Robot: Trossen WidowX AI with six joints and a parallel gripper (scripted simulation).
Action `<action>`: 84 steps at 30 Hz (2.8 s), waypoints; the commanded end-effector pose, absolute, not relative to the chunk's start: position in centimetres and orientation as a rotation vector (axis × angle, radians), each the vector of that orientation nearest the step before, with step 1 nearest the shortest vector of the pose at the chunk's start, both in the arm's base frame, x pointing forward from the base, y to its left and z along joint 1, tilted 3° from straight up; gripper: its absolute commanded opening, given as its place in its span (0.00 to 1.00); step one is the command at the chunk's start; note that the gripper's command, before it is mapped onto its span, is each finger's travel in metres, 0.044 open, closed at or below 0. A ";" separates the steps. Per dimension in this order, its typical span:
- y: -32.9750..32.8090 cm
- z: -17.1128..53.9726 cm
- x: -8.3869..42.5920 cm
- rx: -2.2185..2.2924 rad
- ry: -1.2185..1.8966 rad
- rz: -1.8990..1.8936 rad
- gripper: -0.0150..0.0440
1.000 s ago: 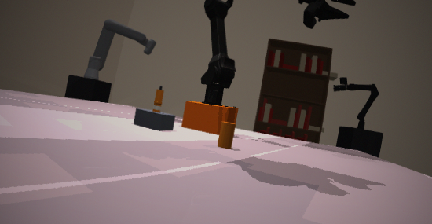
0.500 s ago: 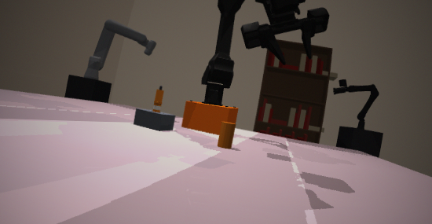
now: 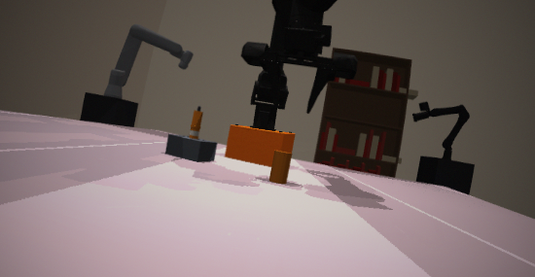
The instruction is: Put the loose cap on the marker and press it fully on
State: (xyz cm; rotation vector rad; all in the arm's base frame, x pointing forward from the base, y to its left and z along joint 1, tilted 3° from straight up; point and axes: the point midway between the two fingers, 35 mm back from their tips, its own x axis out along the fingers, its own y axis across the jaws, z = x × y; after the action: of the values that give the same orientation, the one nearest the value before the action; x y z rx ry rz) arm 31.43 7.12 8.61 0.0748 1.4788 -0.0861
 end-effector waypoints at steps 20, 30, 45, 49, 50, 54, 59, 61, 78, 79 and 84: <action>7.0 3.0 31.3 0.057 1.494 -0.091 0.67; 7.0 1.4 31.5 0.057 1.494 -0.091 0.67; 6.9 -1.0 31.7 0.057 1.494 -0.091 0.67; 6.8 -1.7 31.7 0.057 1.494 -0.091 0.67; 6.8 -1.8 31.7 0.057 1.494 -0.091 0.67; 6.8 -1.9 31.7 0.057 1.494 -0.091 0.63; 6.8 -1.9 31.7 0.057 1.494 -0.091 0.47; 6.8 -1.9 31.7 0.057 1.494 -0.091 0.45; 7.0 0.2 31.8 0.059 1.478 -0.099 0.25; 7.0 0.5 31.7 0.059 1.480 -0.099 0.25; 7.0 2.3 31.6 0.058 1.486 -0.095 0.25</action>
State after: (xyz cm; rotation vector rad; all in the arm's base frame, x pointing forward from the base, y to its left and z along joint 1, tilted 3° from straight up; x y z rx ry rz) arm 31.62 7.00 0.96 0.0576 1.4856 -0.0950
